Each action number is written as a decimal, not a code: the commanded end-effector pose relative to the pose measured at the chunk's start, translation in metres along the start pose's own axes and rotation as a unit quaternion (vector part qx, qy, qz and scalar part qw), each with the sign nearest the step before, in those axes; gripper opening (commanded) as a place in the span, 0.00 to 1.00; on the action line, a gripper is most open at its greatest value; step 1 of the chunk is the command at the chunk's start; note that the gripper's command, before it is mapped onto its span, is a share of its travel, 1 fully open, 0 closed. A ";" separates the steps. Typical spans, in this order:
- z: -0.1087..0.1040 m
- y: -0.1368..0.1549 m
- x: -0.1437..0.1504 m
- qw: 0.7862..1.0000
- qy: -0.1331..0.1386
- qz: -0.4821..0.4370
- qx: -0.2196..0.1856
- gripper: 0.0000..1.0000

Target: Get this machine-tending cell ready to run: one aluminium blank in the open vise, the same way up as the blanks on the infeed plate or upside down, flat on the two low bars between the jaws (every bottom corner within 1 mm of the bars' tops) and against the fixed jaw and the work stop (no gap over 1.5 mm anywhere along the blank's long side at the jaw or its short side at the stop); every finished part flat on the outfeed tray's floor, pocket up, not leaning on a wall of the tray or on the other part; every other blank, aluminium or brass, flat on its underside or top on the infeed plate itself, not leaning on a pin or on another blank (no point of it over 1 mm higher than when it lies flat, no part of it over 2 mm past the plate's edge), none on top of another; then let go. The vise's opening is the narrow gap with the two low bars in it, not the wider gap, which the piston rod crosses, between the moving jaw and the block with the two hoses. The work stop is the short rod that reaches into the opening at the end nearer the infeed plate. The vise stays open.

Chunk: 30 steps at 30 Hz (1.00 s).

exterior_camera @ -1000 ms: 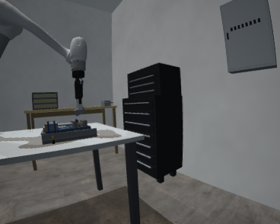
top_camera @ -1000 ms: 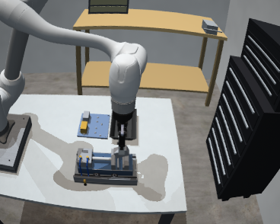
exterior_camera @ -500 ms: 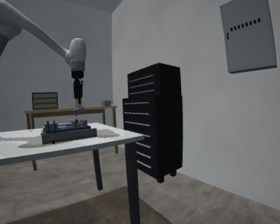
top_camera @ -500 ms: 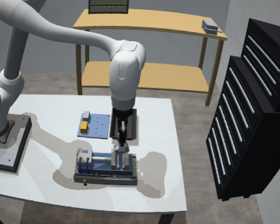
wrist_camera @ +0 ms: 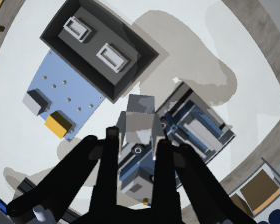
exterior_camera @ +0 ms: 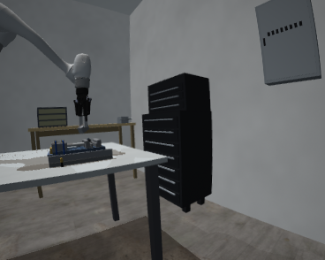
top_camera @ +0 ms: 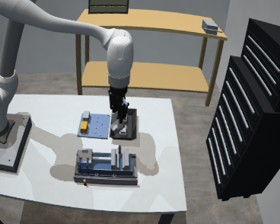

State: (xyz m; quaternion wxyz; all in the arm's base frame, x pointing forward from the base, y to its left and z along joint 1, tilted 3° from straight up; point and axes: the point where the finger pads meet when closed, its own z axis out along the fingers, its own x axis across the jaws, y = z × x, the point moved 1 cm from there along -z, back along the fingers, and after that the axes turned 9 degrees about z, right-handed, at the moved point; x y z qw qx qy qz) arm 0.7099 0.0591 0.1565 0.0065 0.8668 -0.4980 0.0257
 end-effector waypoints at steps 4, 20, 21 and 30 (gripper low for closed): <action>0.000 -0.011 -0.066 0.991 0.000 -0.131 0.000 0.00; 0.000 -0.012 -0.208 0.913 0.001 -0.408 0.000 0.00; 0.000 -0.012 -0.214 0.907 0.001 -0.421 0.000 0.00; 0.000 -0.010 -0.227 0.895 0.001 -0.445 0.000 0.00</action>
